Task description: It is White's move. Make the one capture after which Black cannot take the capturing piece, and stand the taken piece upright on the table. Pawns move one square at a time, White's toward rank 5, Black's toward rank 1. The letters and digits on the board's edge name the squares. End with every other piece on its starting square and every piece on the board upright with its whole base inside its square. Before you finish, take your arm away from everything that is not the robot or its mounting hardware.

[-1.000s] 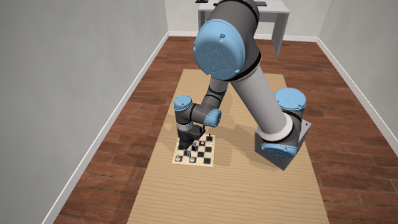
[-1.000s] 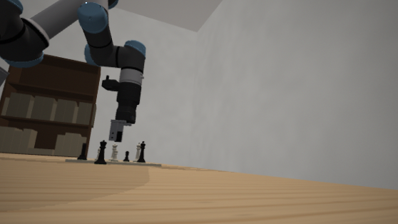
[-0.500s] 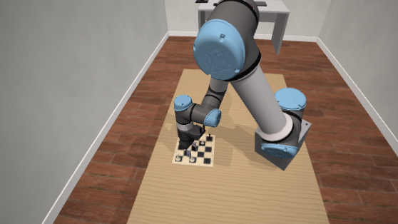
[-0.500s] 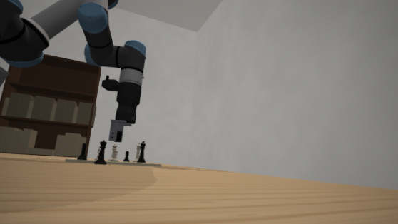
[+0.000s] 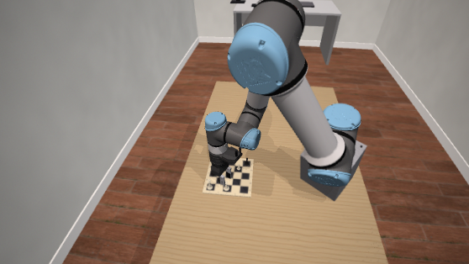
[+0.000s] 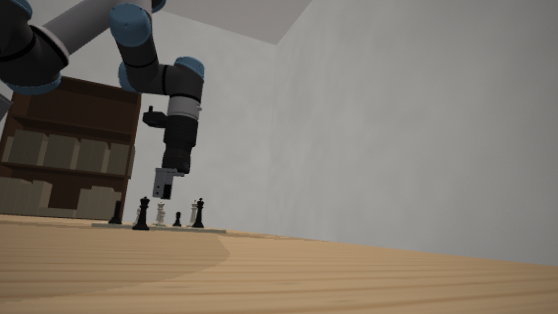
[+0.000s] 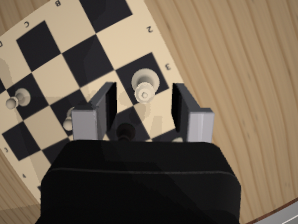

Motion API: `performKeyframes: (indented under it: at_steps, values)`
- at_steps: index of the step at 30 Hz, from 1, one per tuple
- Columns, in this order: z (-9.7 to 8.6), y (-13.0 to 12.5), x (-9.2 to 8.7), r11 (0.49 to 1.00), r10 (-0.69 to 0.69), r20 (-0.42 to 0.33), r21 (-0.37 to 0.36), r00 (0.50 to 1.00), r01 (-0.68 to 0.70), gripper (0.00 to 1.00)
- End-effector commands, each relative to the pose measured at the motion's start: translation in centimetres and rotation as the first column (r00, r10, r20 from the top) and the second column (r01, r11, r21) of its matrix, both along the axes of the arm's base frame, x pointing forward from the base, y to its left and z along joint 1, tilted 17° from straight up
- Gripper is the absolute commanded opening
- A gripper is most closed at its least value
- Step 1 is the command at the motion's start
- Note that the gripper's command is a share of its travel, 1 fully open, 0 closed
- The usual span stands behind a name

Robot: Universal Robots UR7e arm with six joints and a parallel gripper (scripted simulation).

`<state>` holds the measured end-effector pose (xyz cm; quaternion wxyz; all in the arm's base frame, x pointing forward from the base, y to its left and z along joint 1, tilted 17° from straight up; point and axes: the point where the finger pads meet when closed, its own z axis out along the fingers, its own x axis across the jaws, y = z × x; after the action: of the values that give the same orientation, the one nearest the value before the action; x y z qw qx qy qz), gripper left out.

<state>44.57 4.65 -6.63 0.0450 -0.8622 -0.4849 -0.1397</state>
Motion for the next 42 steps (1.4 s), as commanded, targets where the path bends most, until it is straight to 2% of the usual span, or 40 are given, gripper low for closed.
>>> performKeyframes:
  at_steps: [1, 21, 42]
  values:
    - [-0.3, 0.0, 0.1, 1.000, 0.000, 0.001, 0.000, 1.000, 0.000, 0.79]
    - [-3.6, 0.8, 0.8, 1.000, 0.000, 0.001, 0.000, 1.000, 0.000, 0.79]
    - [-3.7, 0.8, 0.8, 1.000, 0.000, 0.001, 0.000, 1.000, 0.000, 0.79]
